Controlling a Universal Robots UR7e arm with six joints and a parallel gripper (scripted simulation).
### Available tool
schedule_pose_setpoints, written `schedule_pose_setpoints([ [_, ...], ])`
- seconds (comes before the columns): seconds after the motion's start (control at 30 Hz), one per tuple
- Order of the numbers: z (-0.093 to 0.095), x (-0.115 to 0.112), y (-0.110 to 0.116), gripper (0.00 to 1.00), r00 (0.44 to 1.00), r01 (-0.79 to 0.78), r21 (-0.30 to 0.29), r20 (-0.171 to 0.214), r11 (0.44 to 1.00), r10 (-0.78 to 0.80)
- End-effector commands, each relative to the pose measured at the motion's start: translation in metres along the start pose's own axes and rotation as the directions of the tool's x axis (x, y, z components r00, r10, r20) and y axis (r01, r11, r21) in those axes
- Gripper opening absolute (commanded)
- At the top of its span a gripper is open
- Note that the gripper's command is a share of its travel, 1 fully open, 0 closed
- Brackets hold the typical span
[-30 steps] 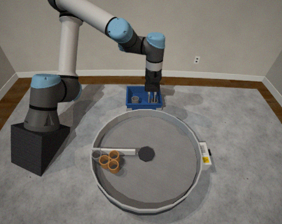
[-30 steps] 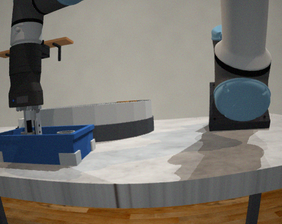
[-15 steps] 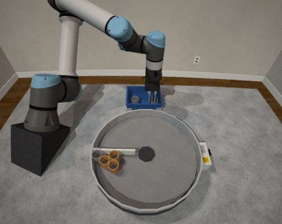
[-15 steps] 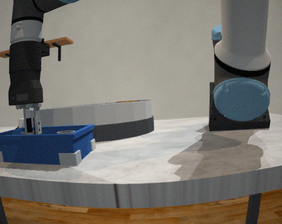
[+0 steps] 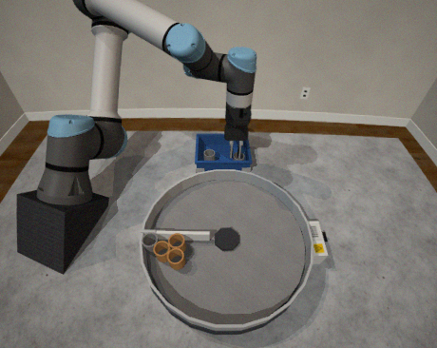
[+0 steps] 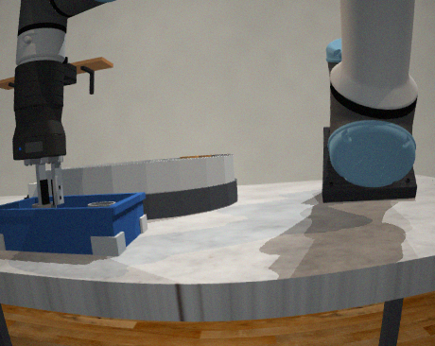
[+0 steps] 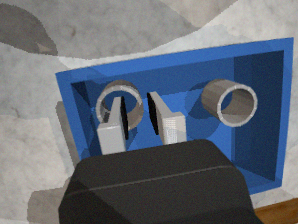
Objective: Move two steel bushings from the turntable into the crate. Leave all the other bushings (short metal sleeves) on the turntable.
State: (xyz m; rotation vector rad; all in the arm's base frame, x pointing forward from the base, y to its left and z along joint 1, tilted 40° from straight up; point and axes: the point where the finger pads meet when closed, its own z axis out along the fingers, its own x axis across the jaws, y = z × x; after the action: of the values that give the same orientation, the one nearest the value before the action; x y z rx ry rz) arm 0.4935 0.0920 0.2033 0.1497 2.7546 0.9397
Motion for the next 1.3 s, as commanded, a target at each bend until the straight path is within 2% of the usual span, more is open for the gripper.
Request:
schedule_pose_setpoints([
  [0.0, -0.004, -0.001, 0.0, 0.47, 1.0, 0.0, 0.0, 0.001, 1.0, 0.0],
  [0.93, -0.01, -0.001, 0.0, 0.47, 1.0, 0.0, 0.0, 0.001, 1.0, 0.0],
  [1.1, -0.063, -0.001, 0.0, 0.47, 1.0, 0.0, 0.0, 0.001, 1.0, 0.0],
  [1.27, -0.063, -0.001, 0.0, 0.47, 1.0, 0.0, 0.0, 0.001, 1.0, 0.0],
])
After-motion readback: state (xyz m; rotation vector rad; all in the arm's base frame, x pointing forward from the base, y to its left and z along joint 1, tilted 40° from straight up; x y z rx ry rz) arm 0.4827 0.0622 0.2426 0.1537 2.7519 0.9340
